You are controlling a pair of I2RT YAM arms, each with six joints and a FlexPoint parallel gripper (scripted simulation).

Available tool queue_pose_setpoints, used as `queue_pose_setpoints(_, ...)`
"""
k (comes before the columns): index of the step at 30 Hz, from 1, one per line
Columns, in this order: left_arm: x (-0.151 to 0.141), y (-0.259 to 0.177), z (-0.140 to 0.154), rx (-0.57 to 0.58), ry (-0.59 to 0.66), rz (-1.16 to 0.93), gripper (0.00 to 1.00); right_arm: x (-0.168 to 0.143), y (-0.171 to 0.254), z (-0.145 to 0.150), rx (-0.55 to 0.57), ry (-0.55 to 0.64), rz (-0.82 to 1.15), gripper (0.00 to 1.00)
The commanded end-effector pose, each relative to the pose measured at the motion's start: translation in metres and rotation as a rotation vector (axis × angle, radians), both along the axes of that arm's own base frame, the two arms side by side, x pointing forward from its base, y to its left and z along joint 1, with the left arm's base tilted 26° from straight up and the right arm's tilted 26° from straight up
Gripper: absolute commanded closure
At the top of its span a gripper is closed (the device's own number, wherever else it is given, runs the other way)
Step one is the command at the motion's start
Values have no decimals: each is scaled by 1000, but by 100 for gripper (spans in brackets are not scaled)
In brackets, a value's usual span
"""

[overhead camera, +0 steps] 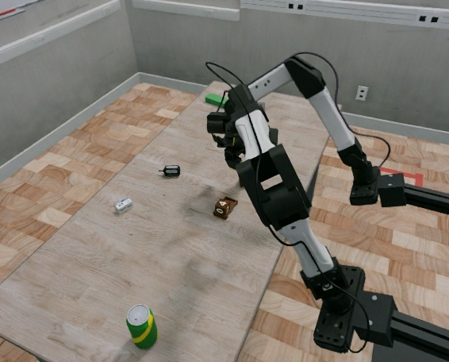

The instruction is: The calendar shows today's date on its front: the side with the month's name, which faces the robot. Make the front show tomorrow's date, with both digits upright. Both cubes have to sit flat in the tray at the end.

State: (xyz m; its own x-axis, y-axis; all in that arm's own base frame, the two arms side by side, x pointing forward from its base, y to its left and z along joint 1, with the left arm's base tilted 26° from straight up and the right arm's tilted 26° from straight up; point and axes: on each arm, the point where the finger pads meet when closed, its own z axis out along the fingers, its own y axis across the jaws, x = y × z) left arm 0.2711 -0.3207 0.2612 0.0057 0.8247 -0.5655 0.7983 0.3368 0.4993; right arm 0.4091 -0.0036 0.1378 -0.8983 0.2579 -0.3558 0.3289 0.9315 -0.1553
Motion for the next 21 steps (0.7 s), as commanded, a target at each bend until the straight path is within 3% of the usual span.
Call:
queue_pose_setpoints(1, -1, -1, 5, -12, -8, -3, 0, -4, 4, 0, -141, 153, 230, 34)
queue_pose_setpoints(3, -1, -1, 5, -12, -8, -3, 0, -4, 4, 0, -141, 153, 230, 34)
queue_pose_setpoints(18, -1, -1, 5, -11, -8, -3, 0, 2, 29, 5, -508, 484, 920, 34)
queue_pose_setpoints(21, -1, -1, 5, -11, -8, -3, 0, 2, 30, 6, -532, 510, 965, 34)
